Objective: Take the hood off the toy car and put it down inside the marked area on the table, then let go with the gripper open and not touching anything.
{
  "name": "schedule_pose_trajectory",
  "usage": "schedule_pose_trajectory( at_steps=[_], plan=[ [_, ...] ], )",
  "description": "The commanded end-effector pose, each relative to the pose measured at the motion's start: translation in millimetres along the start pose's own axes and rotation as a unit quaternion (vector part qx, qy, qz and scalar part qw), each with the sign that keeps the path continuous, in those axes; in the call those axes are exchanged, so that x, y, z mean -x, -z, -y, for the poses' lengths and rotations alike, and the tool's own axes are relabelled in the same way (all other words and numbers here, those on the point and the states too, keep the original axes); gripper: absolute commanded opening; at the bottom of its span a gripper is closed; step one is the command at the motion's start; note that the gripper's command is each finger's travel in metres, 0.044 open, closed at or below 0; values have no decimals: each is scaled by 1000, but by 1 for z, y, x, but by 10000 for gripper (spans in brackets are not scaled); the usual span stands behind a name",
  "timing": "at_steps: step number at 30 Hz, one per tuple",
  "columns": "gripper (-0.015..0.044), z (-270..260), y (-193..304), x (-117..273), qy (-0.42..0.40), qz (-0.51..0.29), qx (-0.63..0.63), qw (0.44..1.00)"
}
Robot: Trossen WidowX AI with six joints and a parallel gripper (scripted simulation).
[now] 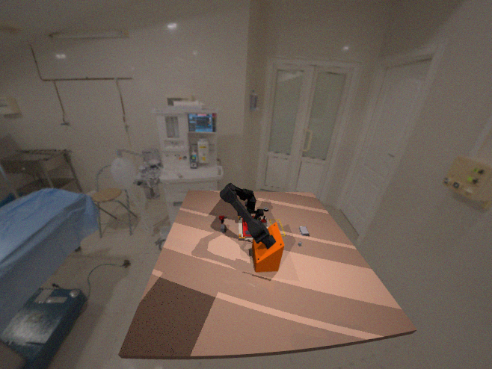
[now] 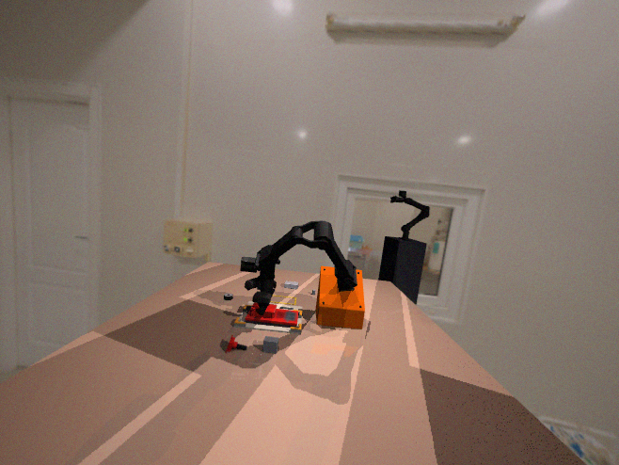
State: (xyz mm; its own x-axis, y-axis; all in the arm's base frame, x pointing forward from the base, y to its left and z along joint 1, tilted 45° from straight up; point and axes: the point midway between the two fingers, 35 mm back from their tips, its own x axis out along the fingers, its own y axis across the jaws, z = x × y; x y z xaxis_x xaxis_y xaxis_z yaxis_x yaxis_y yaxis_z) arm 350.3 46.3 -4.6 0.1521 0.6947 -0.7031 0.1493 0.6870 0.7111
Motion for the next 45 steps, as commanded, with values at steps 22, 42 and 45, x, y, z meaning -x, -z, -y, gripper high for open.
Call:
schedule_pose_trajectory(
  at_steps=[22,42,45],
  plan=[
    [0,0,0,10,1,0,0,1000],
    [0,0,0,23,1,0,0,1000],
    [0,0,0,25,1,0,0,1000]
  ],
)
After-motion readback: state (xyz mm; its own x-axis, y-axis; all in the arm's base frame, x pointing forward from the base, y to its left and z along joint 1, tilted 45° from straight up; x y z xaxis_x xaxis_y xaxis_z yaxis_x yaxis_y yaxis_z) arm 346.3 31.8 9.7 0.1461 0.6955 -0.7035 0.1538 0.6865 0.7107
